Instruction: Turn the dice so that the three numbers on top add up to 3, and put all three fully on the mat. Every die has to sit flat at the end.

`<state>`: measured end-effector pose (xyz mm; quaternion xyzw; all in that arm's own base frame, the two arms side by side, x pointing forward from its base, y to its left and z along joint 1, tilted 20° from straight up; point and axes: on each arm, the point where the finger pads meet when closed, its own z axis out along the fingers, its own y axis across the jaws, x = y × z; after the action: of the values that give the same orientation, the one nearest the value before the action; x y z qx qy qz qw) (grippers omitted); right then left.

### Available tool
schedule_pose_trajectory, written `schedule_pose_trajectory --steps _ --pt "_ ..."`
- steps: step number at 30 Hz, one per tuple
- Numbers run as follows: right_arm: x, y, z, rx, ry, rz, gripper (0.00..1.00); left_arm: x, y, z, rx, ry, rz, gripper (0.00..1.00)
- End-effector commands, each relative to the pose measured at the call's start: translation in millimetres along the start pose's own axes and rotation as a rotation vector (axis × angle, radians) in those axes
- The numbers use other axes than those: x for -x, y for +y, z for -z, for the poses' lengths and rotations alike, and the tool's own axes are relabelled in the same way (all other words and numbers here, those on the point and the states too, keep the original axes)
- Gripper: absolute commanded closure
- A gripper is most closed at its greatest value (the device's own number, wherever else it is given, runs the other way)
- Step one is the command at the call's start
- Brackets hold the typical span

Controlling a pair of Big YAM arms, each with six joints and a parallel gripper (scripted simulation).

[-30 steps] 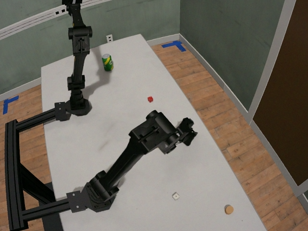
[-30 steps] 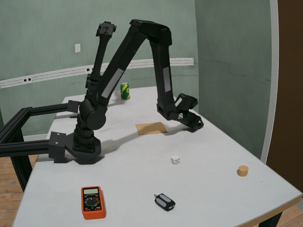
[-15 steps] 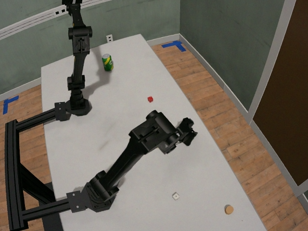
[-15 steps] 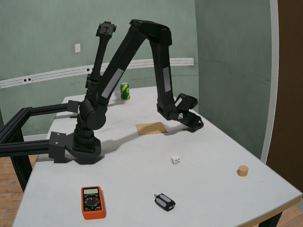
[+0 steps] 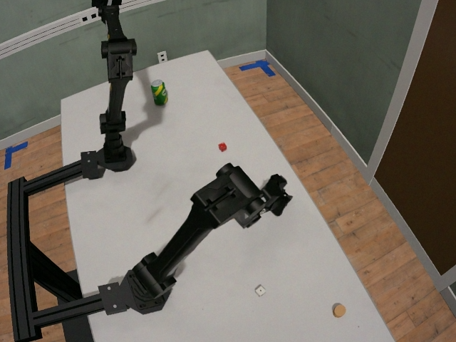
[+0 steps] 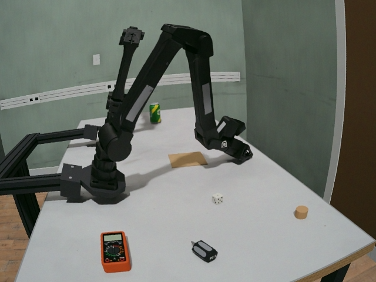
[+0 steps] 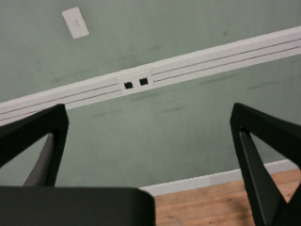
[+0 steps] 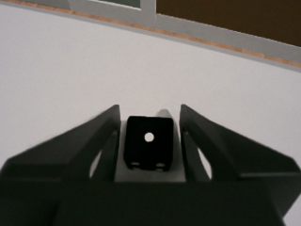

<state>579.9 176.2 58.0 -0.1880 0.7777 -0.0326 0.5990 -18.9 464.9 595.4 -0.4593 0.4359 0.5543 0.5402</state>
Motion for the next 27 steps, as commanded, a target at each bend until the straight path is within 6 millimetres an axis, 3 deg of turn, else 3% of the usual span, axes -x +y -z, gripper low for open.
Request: schedule_pose_trajectory --steps 1,6,13,22,24,27 --pt "17.2 -10.5 7.4 -0.019 -0.047 -0.003 0.61 4.6 6.3 5.3 0.016 -0.004 -0.017 0.00" --pt "20.3 1.9 24.2 -0.002 -0.052 -0.004 0.61 4.6 6.3 5.3 0.016 -0.004 -0.017 0.00" --pt "18.9 1.7 47.9 -0.001 -0.051 -0.011 0.61 4.6 6.3 5.3 0.016 -0.004 -0.017 0.00" --pt "11.5 3.8 51.9 0.002 -0.038 -0.008 0.61 4.6 6.3 5.3 0.016 -0.004 -0.017 0.00" --pt "22.4 1.2 52.4 -0.003 -0.058 -0.012 0.61 4.6 6.3 5.3 0.016 -0.004 -0.017 0.00" --pt "14.1 4.0 56.7 0.007 -0.015 -0.006 0.61 4.6 6.3 5.3 0.016 -0.004 -0.017 0.00"
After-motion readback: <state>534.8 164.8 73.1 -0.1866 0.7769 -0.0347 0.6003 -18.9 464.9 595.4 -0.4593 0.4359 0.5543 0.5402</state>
